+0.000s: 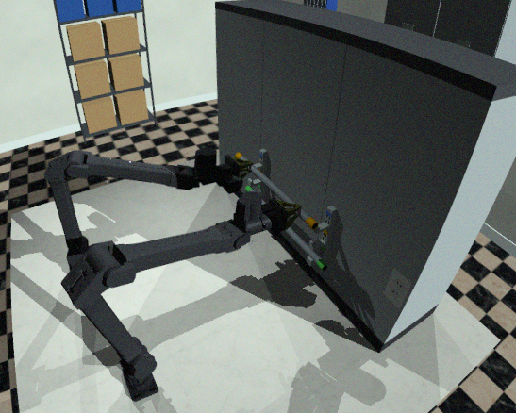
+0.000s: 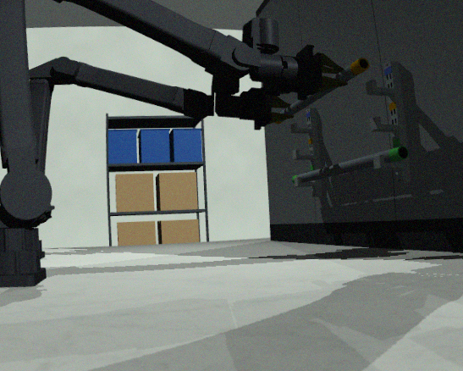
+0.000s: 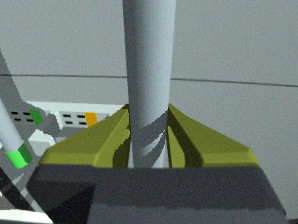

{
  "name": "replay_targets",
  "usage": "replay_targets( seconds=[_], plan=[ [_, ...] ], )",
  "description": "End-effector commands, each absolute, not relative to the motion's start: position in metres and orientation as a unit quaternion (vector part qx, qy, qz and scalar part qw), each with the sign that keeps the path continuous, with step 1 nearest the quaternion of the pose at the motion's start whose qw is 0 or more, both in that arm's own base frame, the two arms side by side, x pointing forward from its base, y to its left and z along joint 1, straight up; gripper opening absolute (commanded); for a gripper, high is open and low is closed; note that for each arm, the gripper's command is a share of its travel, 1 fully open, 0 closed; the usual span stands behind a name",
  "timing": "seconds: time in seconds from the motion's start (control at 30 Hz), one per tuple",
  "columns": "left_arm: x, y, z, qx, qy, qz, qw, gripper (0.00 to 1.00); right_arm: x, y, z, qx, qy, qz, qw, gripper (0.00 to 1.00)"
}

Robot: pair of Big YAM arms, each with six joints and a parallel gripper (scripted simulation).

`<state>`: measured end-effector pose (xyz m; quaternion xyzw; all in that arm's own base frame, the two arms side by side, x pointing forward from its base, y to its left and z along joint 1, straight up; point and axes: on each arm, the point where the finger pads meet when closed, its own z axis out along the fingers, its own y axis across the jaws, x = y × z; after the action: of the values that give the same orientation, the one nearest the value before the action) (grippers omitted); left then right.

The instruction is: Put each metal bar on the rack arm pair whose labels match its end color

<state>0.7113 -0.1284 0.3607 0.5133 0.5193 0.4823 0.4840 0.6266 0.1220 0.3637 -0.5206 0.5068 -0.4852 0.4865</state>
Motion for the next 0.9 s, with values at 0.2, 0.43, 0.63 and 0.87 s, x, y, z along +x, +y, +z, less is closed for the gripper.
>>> replay_targets(
  seconds=[0.2, 0.43, 0.63, 0.87],
  plan=[
    [0.7011, -0.1310, 0.4147, 0.484, 0.498, 0.504, 0.514, 0.00, 0.6164, 0.1107, 0.4192, -0.482, 0.489, -0.510, 0.519, 0.00],
    [0.7012, -0.1315, 0.4147, 0.484, 0.498, 0.504, 0.514, 0.00, 0.6163, 0.1102, 0.4184, -0.482, 0.489, -0.510, 0.519, 0.00],
    [0.7012, -0.1319, 0.4148, 0.484, 0.498, 0.504, 0.514, 0.00, 0.6163, 0.1098, 0.4177, -0.482, 0.489, -0.510, 0.519, 0.00],
    [0.6931, -0.1320, 0.4150, 0.484, 0.498, 0.504, 0.514, 0.00, 0.6081, 0.1096, 0.4174, -0.482, 0.489, -0.510, 0.519, 0.00]
  ],
)
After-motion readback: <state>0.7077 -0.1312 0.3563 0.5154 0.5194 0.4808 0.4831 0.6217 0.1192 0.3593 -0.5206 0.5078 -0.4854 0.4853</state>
